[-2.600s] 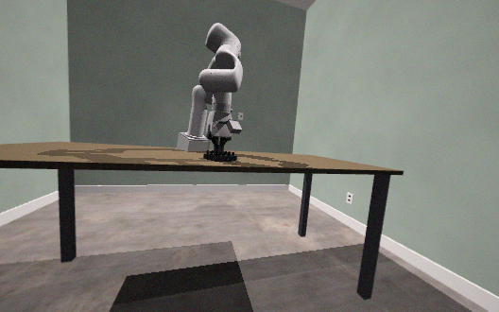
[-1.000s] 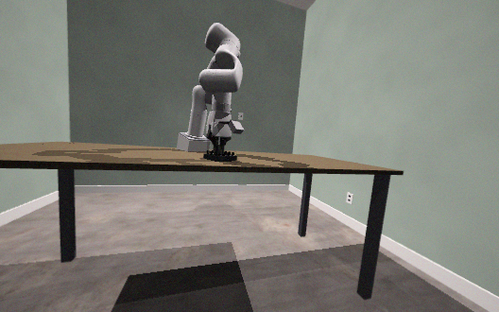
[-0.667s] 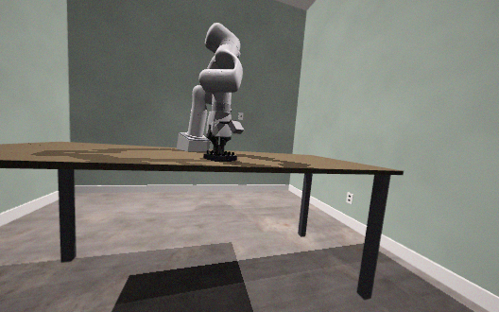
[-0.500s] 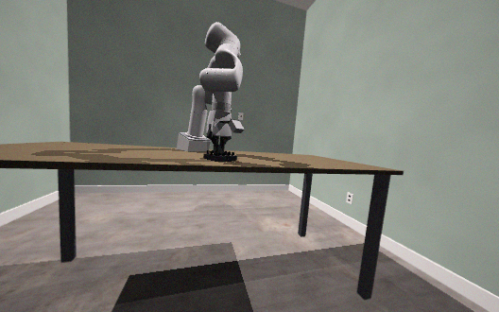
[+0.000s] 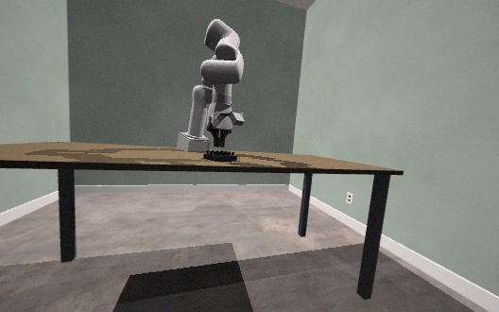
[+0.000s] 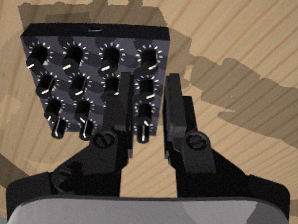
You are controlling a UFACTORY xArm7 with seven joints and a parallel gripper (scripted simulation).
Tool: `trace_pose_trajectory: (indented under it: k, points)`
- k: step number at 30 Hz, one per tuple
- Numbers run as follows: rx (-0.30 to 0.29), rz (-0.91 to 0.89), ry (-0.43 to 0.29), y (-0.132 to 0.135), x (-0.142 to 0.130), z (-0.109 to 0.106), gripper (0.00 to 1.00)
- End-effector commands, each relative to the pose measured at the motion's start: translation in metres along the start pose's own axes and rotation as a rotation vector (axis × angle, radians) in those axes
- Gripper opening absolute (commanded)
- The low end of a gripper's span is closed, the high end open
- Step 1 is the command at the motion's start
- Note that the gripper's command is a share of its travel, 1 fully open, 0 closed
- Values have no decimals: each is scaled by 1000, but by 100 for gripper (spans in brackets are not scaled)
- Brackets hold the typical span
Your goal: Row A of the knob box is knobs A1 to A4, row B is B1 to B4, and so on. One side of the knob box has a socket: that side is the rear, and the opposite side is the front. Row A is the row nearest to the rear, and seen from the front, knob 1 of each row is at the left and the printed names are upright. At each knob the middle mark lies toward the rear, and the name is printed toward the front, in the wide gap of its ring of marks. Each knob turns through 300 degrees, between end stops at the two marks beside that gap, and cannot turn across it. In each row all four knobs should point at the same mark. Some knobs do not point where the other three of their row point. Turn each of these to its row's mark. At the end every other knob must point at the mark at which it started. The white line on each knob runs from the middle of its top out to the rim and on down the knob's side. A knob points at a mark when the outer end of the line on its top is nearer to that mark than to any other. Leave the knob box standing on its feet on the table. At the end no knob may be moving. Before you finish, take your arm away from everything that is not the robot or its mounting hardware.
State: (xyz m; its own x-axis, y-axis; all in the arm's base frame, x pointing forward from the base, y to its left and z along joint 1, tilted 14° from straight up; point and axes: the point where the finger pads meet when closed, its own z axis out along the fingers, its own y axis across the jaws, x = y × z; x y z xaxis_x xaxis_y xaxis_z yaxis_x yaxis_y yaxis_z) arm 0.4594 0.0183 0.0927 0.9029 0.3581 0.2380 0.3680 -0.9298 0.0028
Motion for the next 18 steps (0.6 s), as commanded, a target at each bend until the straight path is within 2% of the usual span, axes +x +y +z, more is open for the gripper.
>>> trace_pose_trajectory:
  k: [1, 14, 18]
  points:
    - [-2, 0, 3, 1, 1, -6, 19]
    - [-2, 1, 3, 1, 1, -6, 19]
    - [-1, 50, 1, 1, 1, -6, 19]
